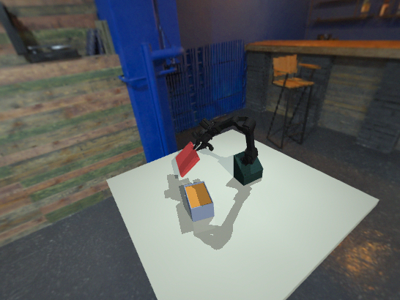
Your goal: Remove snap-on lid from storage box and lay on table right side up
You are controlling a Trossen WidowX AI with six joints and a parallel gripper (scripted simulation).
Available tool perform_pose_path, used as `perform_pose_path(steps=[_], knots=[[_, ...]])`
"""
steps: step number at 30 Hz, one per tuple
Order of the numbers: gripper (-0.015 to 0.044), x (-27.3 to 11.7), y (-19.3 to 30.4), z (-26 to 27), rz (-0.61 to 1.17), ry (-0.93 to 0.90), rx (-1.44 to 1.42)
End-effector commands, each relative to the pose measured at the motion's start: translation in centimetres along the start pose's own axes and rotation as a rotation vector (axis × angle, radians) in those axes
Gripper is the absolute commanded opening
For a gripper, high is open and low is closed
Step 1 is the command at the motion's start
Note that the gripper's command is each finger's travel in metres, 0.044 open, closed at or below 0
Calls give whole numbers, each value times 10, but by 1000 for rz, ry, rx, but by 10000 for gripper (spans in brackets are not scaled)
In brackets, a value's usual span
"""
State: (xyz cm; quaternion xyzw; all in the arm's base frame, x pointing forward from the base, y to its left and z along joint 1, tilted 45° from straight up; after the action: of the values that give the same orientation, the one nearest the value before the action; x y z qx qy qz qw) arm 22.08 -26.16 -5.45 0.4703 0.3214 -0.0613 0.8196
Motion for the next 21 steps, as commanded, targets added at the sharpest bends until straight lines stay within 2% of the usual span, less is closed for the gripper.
perform_pose_path(steps=[1, 21], knots=[[0, -3, -9, 5, 2, -13, -9], [0, -7, -49, 8, 0, -13, -11]])
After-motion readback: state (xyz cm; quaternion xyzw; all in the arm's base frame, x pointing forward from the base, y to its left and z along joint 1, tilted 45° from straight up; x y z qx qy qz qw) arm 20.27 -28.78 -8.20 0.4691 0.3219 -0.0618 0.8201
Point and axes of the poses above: the point midway between the two fingers, 35 mm back from their tips, its own x axis out along the fingers, its own z axis across the jaws, y = z × x, the point moved 1 cm from there along -x, back along the fingers, and after that the axes turned 7 degrees about x, right-handed, at the moved point
